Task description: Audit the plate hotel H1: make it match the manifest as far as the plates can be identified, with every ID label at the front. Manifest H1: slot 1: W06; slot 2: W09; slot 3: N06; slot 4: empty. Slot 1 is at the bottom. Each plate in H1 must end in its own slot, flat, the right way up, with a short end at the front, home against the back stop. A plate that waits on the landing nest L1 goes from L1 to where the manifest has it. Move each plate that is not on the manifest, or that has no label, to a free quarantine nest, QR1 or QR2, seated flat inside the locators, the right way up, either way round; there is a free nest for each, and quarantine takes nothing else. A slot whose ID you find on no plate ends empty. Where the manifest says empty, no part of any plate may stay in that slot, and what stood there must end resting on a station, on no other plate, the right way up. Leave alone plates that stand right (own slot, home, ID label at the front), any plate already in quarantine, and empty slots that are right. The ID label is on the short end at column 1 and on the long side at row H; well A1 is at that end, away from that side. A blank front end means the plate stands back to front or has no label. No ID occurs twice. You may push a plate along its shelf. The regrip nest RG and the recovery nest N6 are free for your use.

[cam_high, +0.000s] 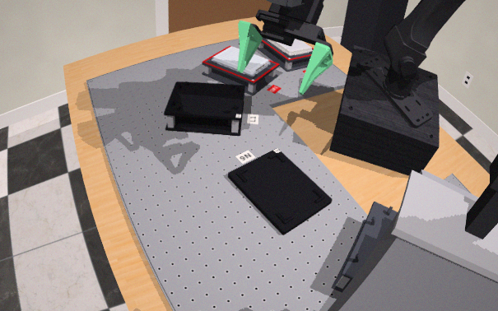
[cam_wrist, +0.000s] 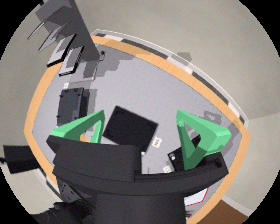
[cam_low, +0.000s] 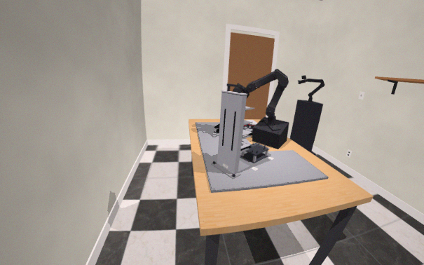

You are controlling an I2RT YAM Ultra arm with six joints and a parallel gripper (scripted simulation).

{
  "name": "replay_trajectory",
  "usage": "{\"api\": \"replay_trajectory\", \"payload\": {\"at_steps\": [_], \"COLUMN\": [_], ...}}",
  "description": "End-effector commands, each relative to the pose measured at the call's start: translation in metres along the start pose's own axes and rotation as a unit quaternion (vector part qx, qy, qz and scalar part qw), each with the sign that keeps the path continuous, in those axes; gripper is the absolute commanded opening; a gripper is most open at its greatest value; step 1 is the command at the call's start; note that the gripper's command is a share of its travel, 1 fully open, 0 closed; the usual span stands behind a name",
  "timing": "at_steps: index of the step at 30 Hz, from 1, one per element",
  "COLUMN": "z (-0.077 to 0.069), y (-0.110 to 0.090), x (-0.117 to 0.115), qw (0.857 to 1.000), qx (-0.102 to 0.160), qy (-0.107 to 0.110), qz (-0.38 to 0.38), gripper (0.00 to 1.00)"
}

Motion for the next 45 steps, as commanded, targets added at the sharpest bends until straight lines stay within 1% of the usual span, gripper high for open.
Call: {"api": "replay_trajectory", "payload": {"at_steps": [1,6,8,21,23,25,32,40,42,43,44,45], "z": [0.001,0.007,0.007,0.022,0.022,0.022,0.022,0.021,0.021,0.019,0.021,0.021], "y": [0.007,0.015,0.015,0.037,0.037,0.037,0.037,0.040,0.040,0.048,0.041,0.042], "x": [0.007,0.020,0.020,0.054,0.061,0.061,0.086,0.111,0.111,0.113,0.118,0.121], "qw": [1.000,1.000,1.000,1.000,1.000,1.000,1.000,1.000,1.000,1.000,1.000,1.000], "qx": [-0.004,-0.005,-0.005,-0.007,-0.008,-0.008,0.001,0.001,0.001,-0.007,0.001,0.001], "qy": [-0.013,-0.013,-0.013,-0.013,-0.013,-0.013,-0.007,-0.007,-0.007,-0.011,-0.007,-0.007], "qz": [0.005,0.005,0.005,0.006,0.006,0.006,0.014,0.013,0.013,0.009,0.013,0.013], "gripper": [1.00,1.00,1.00,1.00,1.00,1.00,1.00,1.00,1.00,1.00,1.00,1.00]}}
Point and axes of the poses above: the point where the finger pads meet when closed, its own z axis out along the fingers, its own x axis across the jaws, y = z × x, the point moved 8 cm from there along -z, back along the fingers, and after that the axes turned 9 degrees about -z, right-handed, at the moved point
